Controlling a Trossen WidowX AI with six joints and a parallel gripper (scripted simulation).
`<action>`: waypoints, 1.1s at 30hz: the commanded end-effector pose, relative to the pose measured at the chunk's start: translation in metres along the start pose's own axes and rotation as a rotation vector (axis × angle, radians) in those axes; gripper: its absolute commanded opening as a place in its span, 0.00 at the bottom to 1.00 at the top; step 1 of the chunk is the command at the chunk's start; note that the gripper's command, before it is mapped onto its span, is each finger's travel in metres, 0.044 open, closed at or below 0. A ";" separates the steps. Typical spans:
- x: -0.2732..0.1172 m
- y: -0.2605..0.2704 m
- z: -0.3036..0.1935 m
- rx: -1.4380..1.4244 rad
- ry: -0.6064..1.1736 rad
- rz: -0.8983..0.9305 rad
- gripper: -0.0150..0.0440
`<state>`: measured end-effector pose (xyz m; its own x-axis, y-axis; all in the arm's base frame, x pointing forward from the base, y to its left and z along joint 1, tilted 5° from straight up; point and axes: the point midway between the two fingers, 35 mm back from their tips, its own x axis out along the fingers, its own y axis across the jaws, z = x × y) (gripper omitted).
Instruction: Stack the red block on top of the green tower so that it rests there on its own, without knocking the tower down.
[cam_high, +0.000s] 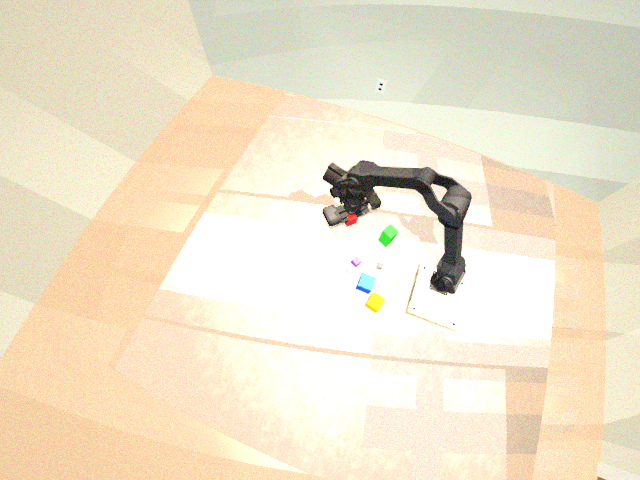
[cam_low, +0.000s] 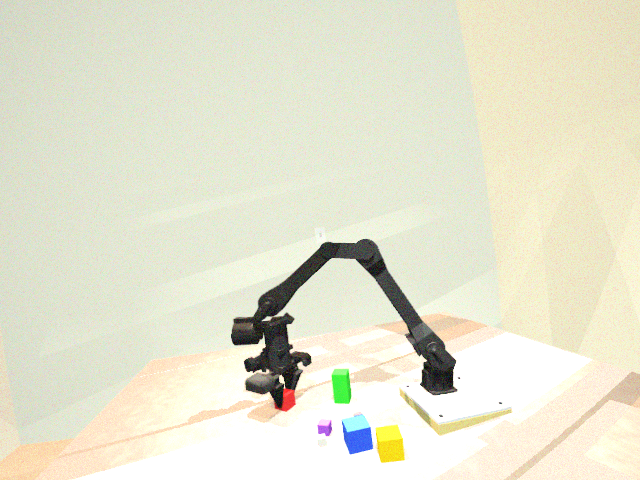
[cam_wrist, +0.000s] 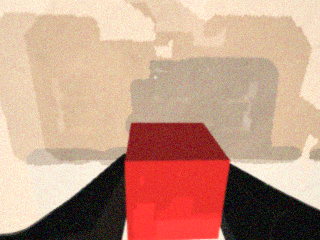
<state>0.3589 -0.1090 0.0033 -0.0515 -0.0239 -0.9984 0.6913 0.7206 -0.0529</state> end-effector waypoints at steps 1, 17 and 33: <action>0.000 0.000 0.000 0.003 0.001 0.003 0.42; -0.066 0.000 0.000 0.003 0.001 0.003 0.25; -0.118 0.000 0.000 0.003 0.001 0.004 0.25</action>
<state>0.3652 -0.1074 0.1161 -0.0497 -0.0248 -0.9985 0.6892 0.7227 -0.0523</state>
